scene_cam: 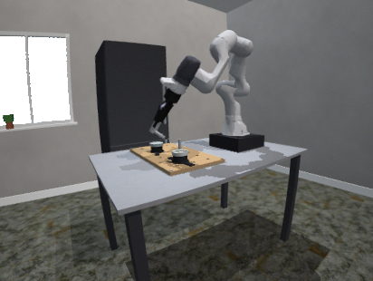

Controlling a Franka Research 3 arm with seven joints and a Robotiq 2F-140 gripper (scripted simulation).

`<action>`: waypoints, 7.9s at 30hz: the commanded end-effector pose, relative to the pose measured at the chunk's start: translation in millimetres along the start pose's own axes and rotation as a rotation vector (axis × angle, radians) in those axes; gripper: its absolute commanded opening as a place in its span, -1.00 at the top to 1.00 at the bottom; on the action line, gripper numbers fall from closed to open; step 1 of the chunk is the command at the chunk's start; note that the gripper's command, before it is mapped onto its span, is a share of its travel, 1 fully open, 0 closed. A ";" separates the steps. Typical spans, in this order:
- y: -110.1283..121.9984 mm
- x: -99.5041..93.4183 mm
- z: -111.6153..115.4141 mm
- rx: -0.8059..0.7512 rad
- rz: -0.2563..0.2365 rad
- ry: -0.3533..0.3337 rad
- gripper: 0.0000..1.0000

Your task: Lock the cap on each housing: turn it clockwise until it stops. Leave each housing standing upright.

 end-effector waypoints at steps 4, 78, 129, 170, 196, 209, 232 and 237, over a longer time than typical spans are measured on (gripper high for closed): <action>-3.9 -1.0 0.5 0.095 -0.014 0.047 0.80; -26.3 44.1 76.4 0.100 0.195 0.979 0.80; -26.3 44.1 76.4 0.100 0.195 0.980 0.80; 21.4 16.1 133.2 0.100 0.195 0.980 0.80; 82.4 -19.6 205.8 0.100 0.195 0.980 0.80; 95.7 -27.4 221.5 0.100 0.195 0.980 0.80; 95.7 -26.8 222.2 0.100 0.195 0.980 0.80; 95.5 -25.9 222.9 0.100 0.195 0.980 0.80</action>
Point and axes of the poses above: the point where the finger pads meet when closed, its own x axis out along the fingers, its own y axis across the jaws, z = x × y, the point moved 10 cm from there along -x, back along the fingers, and after that the axes turned 10 degrees about -x, right-handed, at the moved point
